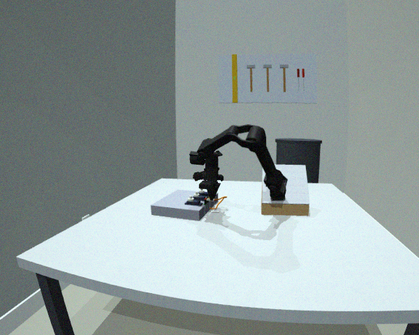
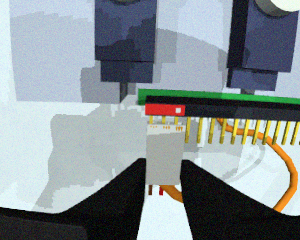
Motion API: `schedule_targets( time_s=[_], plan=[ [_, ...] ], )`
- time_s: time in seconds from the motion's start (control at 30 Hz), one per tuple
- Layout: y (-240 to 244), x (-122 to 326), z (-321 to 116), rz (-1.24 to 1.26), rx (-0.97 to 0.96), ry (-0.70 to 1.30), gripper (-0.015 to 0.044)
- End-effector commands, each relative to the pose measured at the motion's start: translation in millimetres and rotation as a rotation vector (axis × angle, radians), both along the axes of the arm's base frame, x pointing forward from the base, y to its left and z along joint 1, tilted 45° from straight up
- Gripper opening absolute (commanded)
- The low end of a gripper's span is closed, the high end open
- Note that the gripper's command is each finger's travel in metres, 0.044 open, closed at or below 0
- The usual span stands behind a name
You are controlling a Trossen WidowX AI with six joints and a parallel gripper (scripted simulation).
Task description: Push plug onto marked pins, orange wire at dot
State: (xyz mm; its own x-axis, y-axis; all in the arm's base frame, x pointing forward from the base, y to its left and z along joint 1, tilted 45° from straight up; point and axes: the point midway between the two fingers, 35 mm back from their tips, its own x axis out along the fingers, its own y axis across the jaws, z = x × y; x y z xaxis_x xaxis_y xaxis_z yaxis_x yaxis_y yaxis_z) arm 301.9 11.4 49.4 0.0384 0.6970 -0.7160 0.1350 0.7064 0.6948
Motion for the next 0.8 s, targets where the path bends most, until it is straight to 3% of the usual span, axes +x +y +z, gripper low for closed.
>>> schedule_targets(
  time_s=[0.0,0.33,0.6,0.77],
  plan=[
    [-1,4,1,-0.003,0.002,-0.005,0.0],
    [-1,9,2,-0.003,0.002,-0.005,0.0],
    [2,4,-1,-0.003,0.002,-0.005,0.021],
    [-20,5,20,-0.004,-0.001,-0.004,0.0341]
  ],
)
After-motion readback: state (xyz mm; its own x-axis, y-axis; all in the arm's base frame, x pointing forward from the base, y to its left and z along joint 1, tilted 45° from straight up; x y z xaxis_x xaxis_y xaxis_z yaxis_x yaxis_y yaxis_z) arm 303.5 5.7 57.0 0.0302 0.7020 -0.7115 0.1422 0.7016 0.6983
